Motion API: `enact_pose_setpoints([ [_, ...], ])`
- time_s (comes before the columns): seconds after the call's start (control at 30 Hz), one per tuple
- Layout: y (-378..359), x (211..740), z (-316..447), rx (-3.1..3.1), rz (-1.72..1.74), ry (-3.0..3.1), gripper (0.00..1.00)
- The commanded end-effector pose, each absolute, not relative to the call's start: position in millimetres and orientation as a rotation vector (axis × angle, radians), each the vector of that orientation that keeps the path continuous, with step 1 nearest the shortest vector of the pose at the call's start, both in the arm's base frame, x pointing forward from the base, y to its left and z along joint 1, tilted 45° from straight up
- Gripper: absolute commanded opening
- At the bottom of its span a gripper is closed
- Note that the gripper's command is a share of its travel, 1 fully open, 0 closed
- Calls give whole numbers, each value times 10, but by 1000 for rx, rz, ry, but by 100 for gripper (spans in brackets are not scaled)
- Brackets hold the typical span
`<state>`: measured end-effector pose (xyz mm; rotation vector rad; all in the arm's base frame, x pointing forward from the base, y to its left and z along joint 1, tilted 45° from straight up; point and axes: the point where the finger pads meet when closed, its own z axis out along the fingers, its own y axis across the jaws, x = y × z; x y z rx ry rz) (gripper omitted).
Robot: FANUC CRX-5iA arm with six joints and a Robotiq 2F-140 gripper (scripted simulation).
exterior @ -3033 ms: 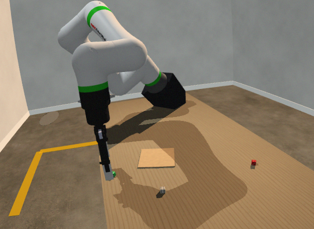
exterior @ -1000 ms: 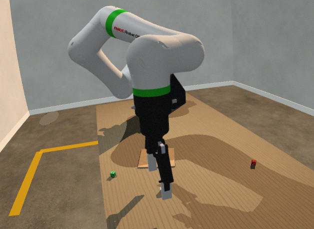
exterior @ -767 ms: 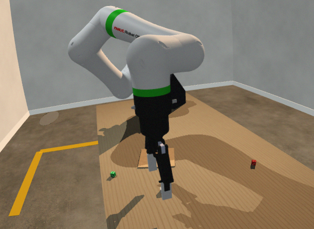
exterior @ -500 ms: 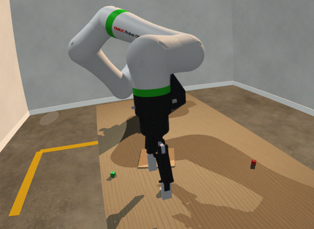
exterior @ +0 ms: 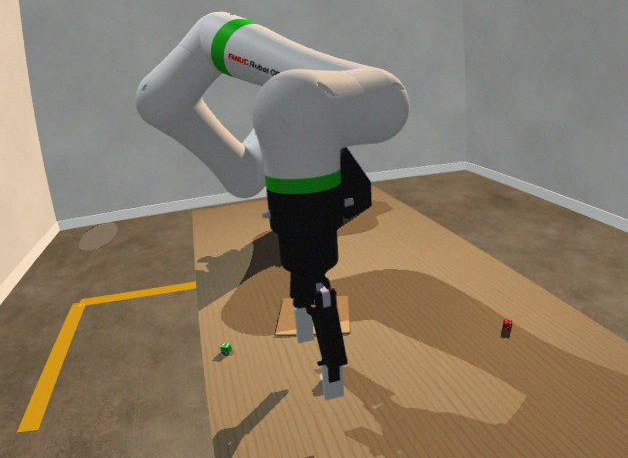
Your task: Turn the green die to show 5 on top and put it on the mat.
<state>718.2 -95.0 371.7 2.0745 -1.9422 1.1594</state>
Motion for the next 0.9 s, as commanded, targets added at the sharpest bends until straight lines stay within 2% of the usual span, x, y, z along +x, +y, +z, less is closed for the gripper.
enact_pose_setpoints([
  [0.0,-947,7182,3720,2075,1160,-1942,100],
  [0.43,-863,7191,3663,2075,1160,-1942,100],
  [0.87,-417,7239,3365,2075,1160,-1942,100],
])
